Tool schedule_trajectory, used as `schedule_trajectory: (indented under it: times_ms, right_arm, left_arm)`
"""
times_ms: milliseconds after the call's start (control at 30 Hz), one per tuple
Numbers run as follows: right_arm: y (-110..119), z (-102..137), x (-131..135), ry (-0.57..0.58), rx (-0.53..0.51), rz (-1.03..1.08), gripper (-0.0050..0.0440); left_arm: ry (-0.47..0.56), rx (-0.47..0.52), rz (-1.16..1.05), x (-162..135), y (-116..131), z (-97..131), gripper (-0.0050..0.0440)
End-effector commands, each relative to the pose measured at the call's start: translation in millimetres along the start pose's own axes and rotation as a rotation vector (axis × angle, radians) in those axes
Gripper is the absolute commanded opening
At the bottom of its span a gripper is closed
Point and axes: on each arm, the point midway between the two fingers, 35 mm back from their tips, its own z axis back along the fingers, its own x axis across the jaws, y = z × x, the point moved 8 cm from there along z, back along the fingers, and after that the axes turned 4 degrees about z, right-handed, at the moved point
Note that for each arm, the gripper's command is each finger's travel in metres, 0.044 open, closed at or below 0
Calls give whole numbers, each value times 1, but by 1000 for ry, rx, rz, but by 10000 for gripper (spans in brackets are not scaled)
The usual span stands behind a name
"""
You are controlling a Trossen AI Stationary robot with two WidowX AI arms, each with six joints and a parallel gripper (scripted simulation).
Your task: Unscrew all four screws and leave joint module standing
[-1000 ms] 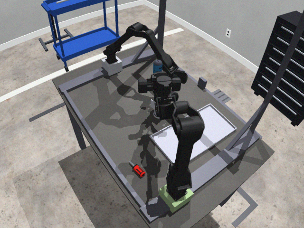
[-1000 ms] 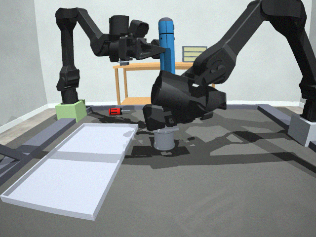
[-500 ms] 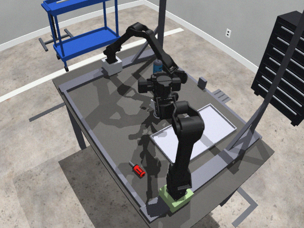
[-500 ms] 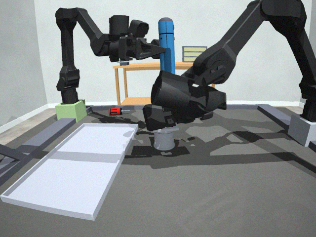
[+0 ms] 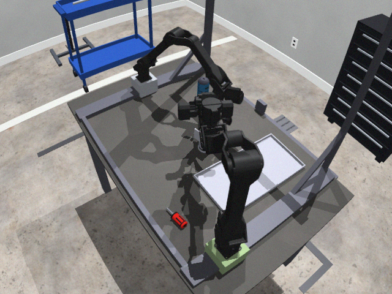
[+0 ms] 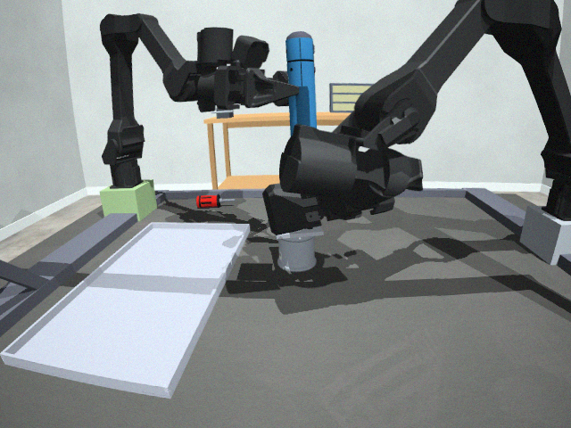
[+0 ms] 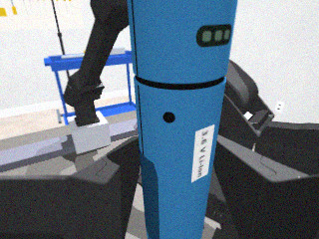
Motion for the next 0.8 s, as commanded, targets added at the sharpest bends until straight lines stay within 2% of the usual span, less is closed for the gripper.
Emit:
schedule_trajectory:
  times_ms: [0, 100, 200, 267, 333, 533, 767]
  right_arm:
    - [-21, 33, 5, -37, -15, -58, 127]
    - [-20, 51, 4, -38, -14, -58, 127]
    - [-12, 52, 8, -49, 6, -57, 199]
    - [-13, 61, 11, -85, 30, -88, 247]
    - [-13, 61, 11, -85, 30, -88, 247]
    - [-3, 57, 3, -185, 240, -87, 385]
    - [-5, 45, -11, -334, 454, -93, 385]
  left_arm:
    - [11, -80, -8, -3, -26, -1, 162]
    - [11, -80, -8, -3, -26, -1, 162]
    - [11, -80, -8, -3, -26, -1, 162]
    - [11, -80, -8, -3, -26, -1, 162]
    - [11, -80, -8, -3, -26, -1, 162]
    - [11, -80, -8, -3, -26, -1, 162]
    - [11, -80, -8, -3, -26, -1, 162]
